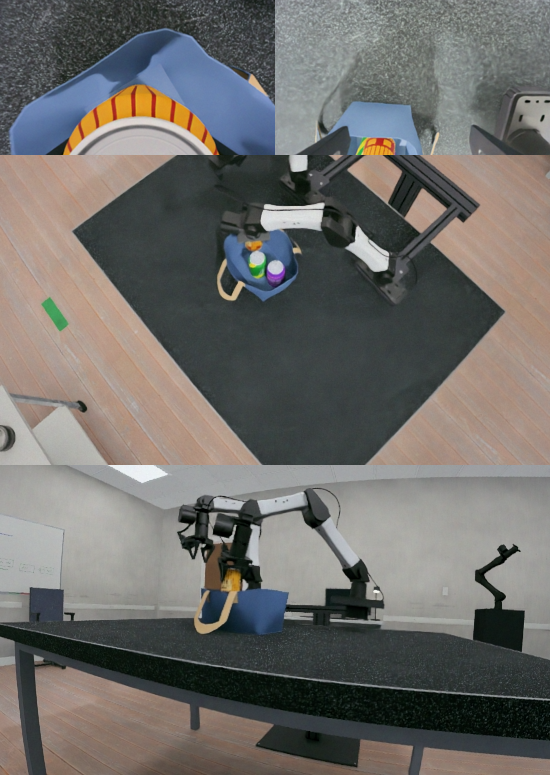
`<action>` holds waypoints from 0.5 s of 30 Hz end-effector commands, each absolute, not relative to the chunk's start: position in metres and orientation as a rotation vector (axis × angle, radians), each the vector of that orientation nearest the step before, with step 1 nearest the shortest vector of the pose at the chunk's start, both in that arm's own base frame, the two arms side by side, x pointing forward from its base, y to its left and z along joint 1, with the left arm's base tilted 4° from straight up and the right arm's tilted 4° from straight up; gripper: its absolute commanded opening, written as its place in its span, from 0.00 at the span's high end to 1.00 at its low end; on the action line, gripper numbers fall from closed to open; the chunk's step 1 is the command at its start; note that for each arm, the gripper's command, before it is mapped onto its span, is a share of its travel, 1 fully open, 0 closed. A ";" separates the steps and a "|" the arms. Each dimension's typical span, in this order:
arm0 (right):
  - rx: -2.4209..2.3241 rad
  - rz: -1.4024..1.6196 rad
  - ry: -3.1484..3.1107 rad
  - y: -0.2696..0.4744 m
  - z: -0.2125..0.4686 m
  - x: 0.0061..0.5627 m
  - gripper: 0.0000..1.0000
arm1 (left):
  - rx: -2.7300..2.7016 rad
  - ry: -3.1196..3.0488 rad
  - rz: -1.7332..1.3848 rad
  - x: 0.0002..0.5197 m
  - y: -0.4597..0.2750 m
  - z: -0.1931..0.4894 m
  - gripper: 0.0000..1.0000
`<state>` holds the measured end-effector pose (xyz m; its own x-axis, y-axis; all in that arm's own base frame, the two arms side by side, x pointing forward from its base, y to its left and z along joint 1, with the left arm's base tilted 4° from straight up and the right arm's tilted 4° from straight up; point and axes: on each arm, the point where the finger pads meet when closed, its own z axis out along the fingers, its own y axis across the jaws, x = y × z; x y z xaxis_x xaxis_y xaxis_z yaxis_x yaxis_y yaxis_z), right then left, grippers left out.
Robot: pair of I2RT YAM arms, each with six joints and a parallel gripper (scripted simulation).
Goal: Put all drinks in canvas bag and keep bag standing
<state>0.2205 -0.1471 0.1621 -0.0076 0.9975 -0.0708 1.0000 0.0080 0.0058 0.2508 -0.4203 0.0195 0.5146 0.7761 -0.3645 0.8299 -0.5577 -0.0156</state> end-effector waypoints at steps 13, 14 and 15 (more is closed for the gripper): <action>2.158 -0.076 2.183 -0.146 0.164 0.219 0.14 | 2.536 1.321 -0.510 0.258 -0.435 0.019 0.30; 2.158 -0.076 2.183 -0.146 0.164 0.219 0.14 | 2.547 1.333 -0.517 0.257 -0.433 0.009 0.30; 2.158 -0.076 2.183 -0.146 0.164 0.219 0.14 | 2.578 1.367 -0.536 0.251 -0.424 -0.010 0.30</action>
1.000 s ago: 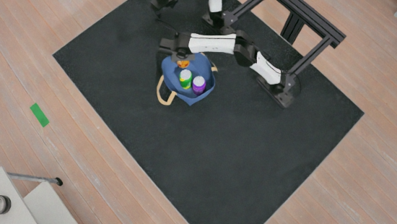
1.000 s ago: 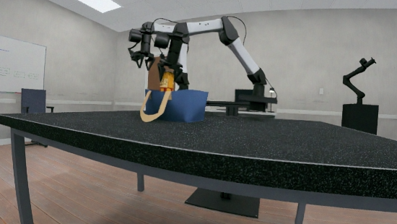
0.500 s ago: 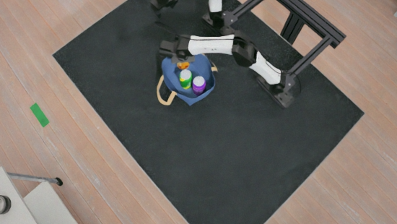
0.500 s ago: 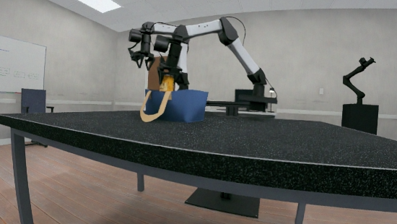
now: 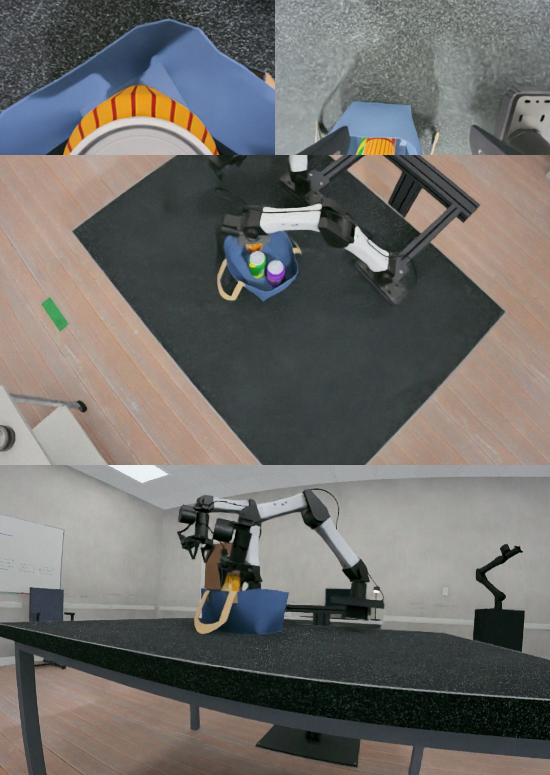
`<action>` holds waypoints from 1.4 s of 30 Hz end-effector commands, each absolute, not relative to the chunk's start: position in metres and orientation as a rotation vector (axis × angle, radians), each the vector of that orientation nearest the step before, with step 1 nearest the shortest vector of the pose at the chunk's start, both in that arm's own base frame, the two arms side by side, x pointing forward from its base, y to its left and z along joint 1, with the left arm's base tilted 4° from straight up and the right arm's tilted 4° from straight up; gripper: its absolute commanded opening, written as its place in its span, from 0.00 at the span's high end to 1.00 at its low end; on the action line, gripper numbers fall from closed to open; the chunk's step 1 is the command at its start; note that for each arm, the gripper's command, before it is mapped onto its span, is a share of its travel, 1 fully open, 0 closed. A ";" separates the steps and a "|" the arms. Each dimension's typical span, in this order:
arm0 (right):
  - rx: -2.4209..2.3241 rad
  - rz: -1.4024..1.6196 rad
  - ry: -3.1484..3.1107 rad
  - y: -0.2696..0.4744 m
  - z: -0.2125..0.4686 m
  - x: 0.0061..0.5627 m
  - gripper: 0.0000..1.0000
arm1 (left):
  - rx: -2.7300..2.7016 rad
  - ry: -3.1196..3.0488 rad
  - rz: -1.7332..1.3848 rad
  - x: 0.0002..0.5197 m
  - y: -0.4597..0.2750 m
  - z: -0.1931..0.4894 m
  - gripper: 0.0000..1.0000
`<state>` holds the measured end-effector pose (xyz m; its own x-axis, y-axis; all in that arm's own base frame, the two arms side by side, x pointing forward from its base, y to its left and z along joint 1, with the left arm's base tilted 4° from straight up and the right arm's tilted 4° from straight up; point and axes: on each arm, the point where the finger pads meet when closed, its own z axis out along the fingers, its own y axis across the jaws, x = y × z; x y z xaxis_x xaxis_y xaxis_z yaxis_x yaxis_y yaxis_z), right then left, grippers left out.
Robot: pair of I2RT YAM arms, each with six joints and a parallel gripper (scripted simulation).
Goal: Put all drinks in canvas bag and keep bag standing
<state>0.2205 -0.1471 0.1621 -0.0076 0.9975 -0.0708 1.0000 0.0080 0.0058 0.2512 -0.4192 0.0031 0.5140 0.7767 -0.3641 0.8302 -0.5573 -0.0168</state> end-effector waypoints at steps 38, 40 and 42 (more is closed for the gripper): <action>2.158 -0.076 2.183 -0.146 0.164 0.219 0.14 | 2.525 1.318 -0.511 0.259 -0.435 -0.013 0.30; 2.158 -0.076 2.183 -0.146 0.164 0.219 0.14 | 2.536 1.329 -0.517 0.259 -0.433 -0.024 0.30; 2.158 -0.076 2.183 -0.146 0.164 0.219 0.14 | 2.536 1.329 -0.517 0.259 -0.433 -0.024 0.30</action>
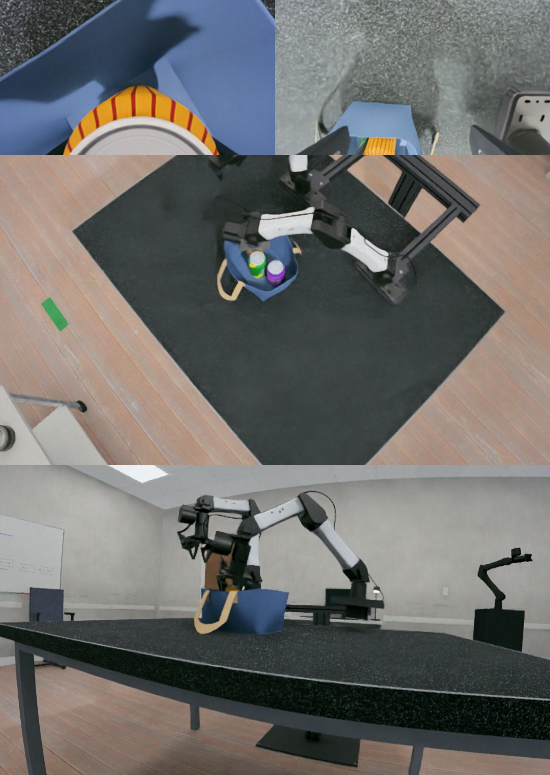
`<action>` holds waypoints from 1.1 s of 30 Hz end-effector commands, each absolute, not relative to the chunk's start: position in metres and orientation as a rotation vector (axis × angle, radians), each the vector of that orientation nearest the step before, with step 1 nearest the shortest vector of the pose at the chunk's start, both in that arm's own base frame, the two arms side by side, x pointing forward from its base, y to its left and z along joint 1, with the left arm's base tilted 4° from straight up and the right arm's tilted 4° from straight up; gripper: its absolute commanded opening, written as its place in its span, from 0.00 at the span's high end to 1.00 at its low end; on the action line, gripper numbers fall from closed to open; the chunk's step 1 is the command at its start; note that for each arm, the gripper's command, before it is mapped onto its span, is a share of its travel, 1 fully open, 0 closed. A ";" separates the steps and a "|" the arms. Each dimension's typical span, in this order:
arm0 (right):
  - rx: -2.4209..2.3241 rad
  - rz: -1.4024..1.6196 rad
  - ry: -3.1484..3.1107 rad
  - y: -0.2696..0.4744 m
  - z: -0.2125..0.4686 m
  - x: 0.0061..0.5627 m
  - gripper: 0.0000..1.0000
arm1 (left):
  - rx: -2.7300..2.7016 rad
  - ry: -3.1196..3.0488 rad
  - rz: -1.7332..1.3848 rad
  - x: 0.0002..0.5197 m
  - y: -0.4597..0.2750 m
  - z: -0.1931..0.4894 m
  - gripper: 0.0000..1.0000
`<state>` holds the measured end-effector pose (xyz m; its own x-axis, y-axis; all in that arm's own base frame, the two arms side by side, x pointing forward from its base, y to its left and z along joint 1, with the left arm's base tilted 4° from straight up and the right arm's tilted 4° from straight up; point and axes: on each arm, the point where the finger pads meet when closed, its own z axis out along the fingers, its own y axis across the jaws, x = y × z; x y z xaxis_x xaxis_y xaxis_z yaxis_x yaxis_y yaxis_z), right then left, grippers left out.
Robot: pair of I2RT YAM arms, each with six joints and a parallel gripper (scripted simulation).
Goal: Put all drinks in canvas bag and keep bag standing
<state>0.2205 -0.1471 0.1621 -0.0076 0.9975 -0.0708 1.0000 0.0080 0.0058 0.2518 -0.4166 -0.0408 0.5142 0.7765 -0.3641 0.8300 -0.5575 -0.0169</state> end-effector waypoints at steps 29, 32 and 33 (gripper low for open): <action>2.158 -0.076 2.183 -0.146 0.164 0.219 0.14 | 2.550 1.341 -0.524 0.258 -0.428 -0.051 0.30; 2.158 -0.076 2.183 -0.146 0.164 0.219 0.14 | 2.554 1.350 -0.528 0.255 -0.424 -0.052 0.30; 2.158 -0.076 2.183 -0.146 0.164 0.219 0.14 | 2.554 1.350 -0.528 0.255 -0.424 -0.052 0.30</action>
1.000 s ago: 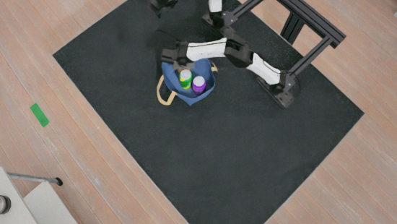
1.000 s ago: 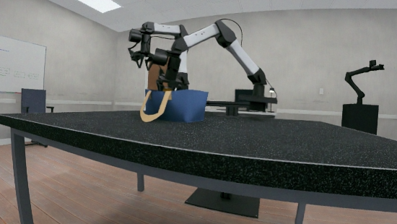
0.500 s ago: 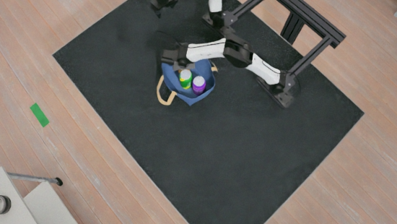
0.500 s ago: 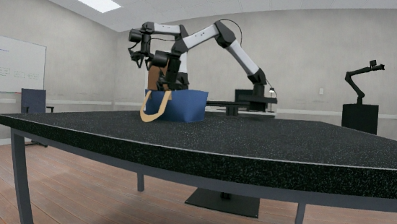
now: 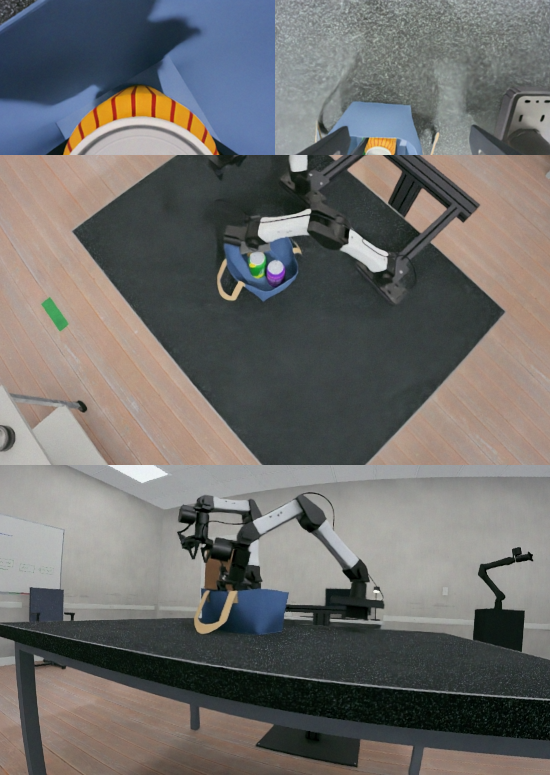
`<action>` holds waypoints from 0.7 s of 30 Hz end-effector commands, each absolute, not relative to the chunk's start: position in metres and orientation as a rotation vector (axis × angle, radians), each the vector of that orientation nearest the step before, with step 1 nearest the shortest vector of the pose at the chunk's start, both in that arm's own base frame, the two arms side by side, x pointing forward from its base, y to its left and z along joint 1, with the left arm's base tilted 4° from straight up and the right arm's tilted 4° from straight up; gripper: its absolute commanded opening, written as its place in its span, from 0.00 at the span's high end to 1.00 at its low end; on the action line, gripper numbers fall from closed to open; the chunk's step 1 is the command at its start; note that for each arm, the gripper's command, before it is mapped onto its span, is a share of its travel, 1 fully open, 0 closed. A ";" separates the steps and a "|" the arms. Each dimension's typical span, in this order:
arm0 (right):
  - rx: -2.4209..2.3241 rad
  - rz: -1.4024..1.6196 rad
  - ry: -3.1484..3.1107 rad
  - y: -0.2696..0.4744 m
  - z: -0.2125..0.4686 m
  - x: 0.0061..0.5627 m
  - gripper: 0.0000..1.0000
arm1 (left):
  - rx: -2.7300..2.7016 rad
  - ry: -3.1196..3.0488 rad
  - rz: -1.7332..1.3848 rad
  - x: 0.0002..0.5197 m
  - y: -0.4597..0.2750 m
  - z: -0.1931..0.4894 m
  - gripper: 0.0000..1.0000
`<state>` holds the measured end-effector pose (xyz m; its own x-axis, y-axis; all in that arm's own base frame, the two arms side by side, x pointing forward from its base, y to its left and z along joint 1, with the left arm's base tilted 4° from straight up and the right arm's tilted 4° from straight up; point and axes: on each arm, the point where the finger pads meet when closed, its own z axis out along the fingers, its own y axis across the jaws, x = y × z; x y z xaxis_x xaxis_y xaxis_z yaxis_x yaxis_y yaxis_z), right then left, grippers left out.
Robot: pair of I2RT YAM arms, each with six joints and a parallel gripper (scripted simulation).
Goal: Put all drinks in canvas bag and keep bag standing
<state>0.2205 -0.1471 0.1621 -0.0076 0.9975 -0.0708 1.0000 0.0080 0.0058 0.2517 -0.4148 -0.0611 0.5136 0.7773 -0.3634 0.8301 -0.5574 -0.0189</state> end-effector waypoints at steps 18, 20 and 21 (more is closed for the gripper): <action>2.158 -0.076 2.183 -0.146 0.164 0.219 0.14 | 2.548 1.341 -0.524 0.257 -0.427 -0.054 0.16; 2.158 -0.076 2.183 -0.146 0.164 0.219 0.14 | 2.547 1.341 -0.524 0.257 -0.427 -0.054 0.16; 2.158 -0.076 2.183 -0.146 0.164 0.219 0.14 | 2.547 1.341 -0.524 0.257 -0.427 -0.054 0.16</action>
<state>0.2205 -0.1471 0.1621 -0.0076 0.9975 -0.0708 1.0000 0.0080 0.0058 0.2514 -0.4178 -0.0646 0.5134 0.7698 -0.3792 0.8290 -0.5591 -0.0126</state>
